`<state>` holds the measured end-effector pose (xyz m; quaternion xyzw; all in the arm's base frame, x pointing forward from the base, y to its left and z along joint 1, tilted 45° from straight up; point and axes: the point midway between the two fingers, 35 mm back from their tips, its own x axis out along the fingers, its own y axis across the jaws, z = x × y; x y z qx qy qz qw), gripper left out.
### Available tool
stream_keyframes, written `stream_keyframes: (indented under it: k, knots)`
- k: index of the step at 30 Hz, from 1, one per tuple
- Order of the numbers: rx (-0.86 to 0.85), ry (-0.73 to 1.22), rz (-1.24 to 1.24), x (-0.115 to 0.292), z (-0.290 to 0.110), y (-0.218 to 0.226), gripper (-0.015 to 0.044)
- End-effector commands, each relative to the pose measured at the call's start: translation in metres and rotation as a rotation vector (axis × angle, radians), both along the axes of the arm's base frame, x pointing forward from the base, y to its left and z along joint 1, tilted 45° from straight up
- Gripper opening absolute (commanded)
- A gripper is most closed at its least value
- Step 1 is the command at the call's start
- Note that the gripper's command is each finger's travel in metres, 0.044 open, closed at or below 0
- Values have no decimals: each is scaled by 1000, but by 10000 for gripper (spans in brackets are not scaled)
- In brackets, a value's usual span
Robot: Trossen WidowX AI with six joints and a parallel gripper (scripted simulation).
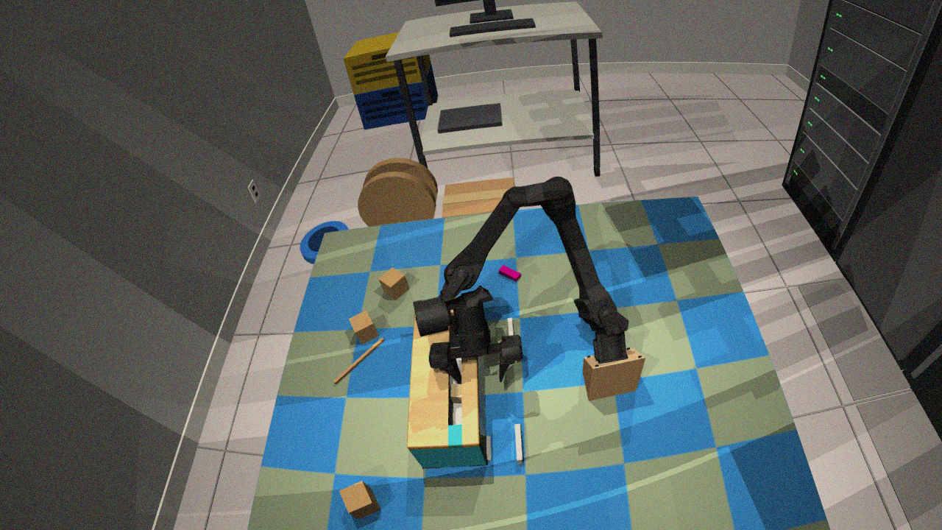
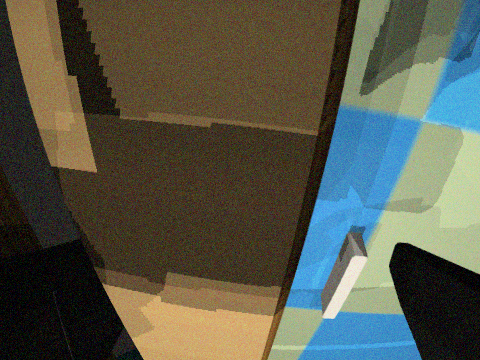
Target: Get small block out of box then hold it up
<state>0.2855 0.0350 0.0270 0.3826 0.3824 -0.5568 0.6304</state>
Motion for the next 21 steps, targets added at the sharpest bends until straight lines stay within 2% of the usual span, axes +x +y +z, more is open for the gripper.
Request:
stream_keyframes:
  k: [1,21]
  knots:
    - [4,2,-4,-1,-7,6,400]
    - [7,2,-4,-2,-36,37,400]
